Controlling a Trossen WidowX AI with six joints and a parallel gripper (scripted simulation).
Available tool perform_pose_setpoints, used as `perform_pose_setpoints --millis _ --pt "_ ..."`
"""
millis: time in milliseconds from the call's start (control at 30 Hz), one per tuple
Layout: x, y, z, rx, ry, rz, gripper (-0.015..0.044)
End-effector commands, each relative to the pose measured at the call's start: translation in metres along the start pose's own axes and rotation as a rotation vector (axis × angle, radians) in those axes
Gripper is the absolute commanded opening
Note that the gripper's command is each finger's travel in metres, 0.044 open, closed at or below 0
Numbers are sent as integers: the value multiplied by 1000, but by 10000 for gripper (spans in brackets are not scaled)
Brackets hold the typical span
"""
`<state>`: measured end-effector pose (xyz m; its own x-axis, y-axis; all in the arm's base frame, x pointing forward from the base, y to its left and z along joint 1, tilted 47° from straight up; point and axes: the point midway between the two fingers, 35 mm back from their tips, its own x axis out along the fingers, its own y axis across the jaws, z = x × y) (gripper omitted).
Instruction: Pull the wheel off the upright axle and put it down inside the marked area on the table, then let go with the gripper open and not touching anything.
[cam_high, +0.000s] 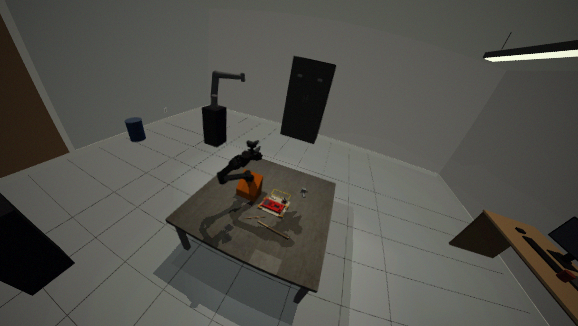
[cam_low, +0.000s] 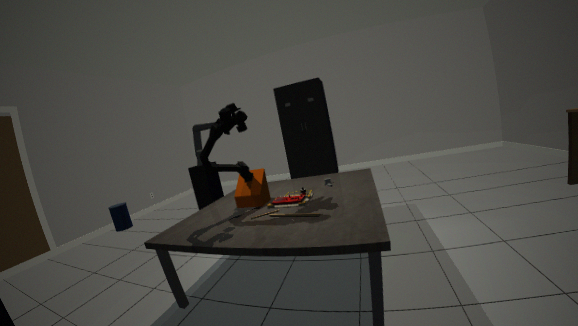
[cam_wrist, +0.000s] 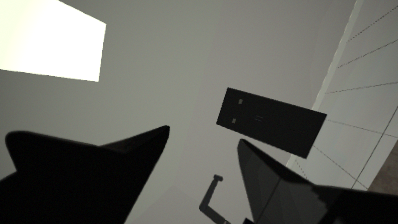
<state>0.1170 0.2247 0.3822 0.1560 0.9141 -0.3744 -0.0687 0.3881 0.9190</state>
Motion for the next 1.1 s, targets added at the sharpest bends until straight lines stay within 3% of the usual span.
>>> perform_pose_setpoints --millis 0,533,1067 --pt "24 -26 39 16 -87 -117 300" --pt "66 -137 151 68 -308 -540 300" --pt "65 -294 220 48 -324 -1122 300"
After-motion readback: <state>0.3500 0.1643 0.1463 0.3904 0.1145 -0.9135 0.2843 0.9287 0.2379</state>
